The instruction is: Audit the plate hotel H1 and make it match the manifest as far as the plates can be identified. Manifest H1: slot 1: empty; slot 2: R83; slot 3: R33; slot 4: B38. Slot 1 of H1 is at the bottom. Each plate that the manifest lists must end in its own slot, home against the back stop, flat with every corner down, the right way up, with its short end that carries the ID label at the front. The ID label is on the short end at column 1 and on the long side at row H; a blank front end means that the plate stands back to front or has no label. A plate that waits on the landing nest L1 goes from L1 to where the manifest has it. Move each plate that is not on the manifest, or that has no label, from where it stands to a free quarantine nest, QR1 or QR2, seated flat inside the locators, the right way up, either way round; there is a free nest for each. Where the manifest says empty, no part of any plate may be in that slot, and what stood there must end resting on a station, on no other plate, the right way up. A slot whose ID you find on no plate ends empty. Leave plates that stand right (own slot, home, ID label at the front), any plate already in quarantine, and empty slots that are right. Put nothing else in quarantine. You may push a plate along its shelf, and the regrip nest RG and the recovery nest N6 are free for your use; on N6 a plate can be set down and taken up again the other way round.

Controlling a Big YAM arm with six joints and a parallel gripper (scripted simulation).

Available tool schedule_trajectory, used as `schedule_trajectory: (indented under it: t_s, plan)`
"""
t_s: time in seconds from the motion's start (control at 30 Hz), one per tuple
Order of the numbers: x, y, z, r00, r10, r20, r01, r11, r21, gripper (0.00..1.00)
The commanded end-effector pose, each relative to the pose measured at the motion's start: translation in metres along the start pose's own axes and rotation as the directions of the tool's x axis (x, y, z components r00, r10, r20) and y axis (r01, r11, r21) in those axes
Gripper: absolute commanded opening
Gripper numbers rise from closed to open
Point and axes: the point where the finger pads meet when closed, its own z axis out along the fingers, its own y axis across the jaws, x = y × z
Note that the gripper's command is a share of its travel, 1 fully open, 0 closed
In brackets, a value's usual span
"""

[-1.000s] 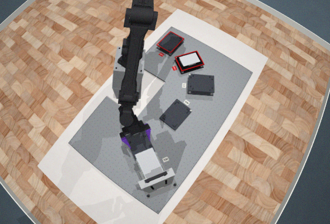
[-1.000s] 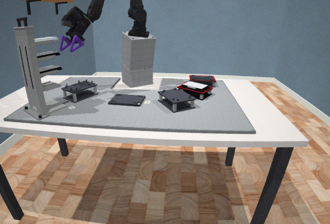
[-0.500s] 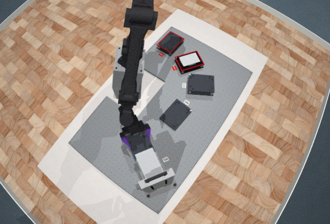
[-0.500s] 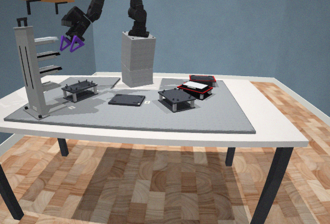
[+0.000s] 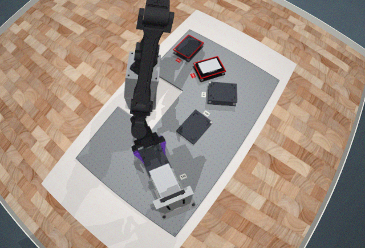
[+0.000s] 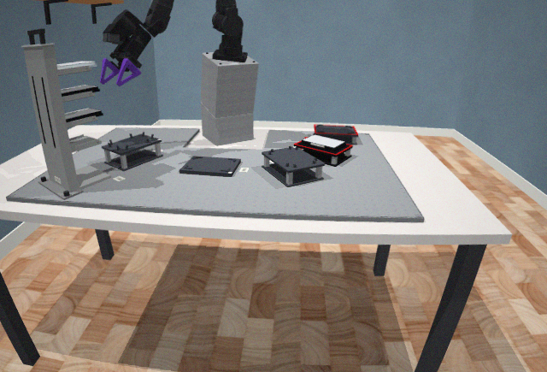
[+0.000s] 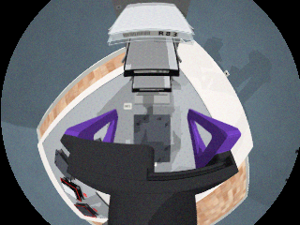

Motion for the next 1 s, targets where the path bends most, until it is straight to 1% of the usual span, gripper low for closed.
schedule_trajectory:
  t_s: [0.0,0.03,0.13,0.33,0.4,0.43,0.47,0.5,0.57,0.6,0.73,0.87,0.97]
  plan:
    - [-0.014,-0.005,-0.007,0.999,-0.026,0.046,0.025,1.000,0.014,1.00]
    - [-0.004,0.001,-0.002,0.999,-0.025,0.023,0.025,1.000,-0.001,1.00]
    - [-0.009,-0.005,-0.012,0.999,-0.026,0.045,0.025,1.000,0.015,1.00]
    - [0.001,-0.005,-0.017,0.999,-0.023,0.038,0.023,1.000,0.012,1.00]
    - [0.001,-0.004,-0.021,0.999,-0.027,0.044,0.026,1.000,0.013,1.00]
    - [0.015,0.000,-0.013,1.000,-0.019,0.013,0.019,1.000,-0.001,1.00]
    - [0.016,0.003,-0.011,1.000,-0.024,0.011,0.024,1.000,-0.005,1.00]
    - [0.012,0.002,-0.007,1.000,-0.024,0.018,0.024,1.000,-0.005,1.00]
    - [0.012,0.002,-0.007,1.000,-0.024,0.018,0.024,1.000,-0.005,1.00]
    - [0.013,-0.004,-0.008,1.000,-0.012,0.022,0.012,1.000,0.007,1.00]
    - [0.019,0.003,-0.002,1.000,-0.008,0.017,0.008,1.000,-0.005,1.00]
    - [0.024,-0.001,0.002,1.000,-0.003,0.019,0.003,1.000,0.002,1.00]
    - [0.026,0.002,0.007,1.000,-0.009,0.020,0.009,1.000,-0.005,1.00]
